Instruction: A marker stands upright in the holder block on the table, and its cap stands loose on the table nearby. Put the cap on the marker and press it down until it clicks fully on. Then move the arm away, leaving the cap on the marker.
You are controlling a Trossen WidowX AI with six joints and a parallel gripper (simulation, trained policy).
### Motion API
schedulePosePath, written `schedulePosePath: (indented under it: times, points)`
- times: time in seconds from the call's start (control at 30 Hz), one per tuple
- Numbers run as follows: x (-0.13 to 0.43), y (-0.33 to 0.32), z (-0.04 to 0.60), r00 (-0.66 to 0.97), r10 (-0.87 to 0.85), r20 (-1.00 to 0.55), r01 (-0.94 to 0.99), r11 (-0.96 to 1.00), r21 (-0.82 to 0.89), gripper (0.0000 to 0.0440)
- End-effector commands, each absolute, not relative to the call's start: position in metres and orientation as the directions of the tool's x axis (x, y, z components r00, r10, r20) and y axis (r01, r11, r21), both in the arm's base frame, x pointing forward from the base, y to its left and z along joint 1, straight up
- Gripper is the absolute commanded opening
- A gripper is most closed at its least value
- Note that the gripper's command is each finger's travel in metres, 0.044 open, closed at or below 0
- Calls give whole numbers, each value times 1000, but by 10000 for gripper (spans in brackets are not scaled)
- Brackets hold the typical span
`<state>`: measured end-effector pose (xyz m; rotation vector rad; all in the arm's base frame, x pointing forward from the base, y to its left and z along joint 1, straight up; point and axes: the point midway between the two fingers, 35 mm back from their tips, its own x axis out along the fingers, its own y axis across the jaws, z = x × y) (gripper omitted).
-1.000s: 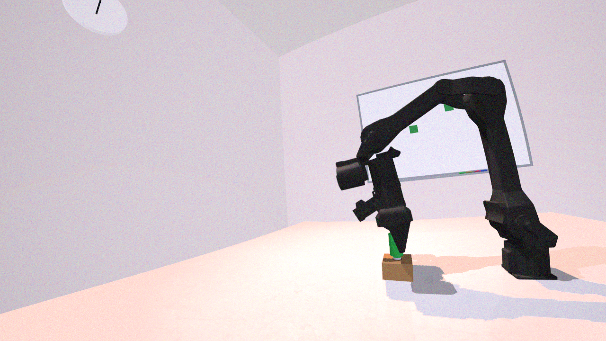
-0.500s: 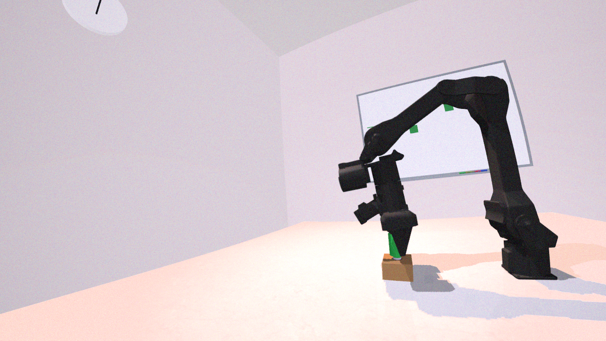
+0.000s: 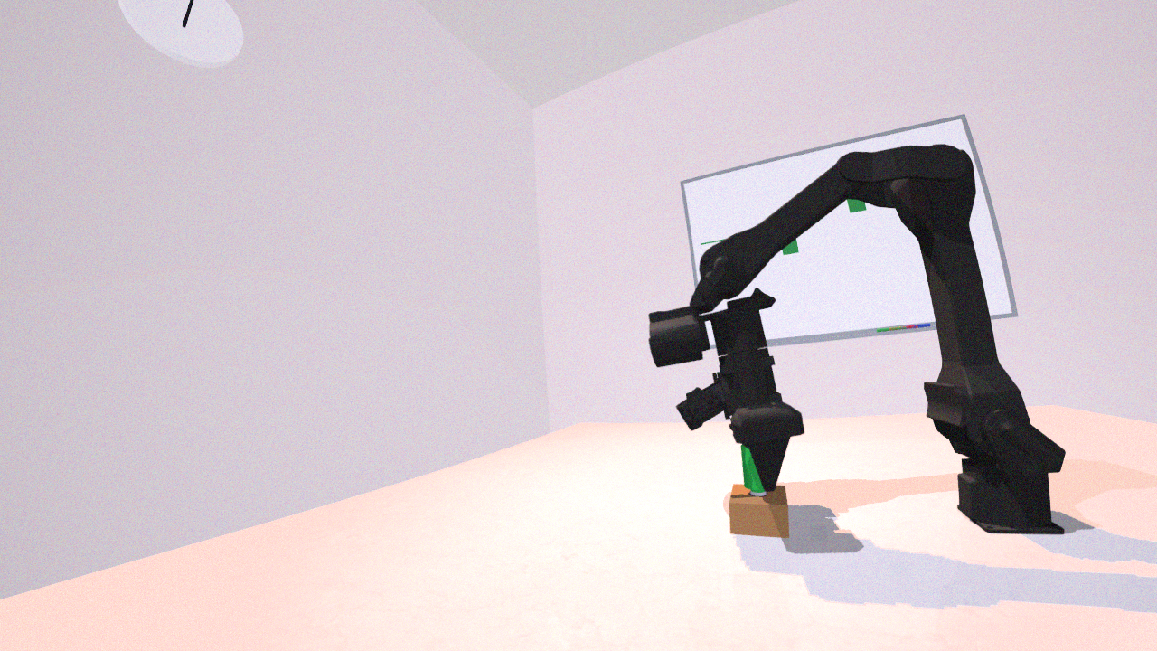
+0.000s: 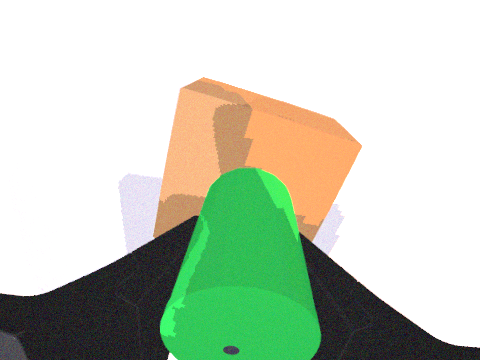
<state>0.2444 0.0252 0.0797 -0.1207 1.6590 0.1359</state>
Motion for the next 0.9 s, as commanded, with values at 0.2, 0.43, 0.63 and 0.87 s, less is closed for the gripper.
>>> schedulePosePath:
  times: [0.2, 0.43, 0.63, 0.87]
  points:
    - [246, 10, 68, -87, -58, -995, -178, 983, -41, 144]
    - [235, 11, 68, -110, -48, -993, -194, 981, -26, 237]
    - [232, 13, 70, -93, -40, -995, -209, 978, -20, 390]
    - [238, 15, 81, -26, -34, -999, -222, 975, -28, 440]
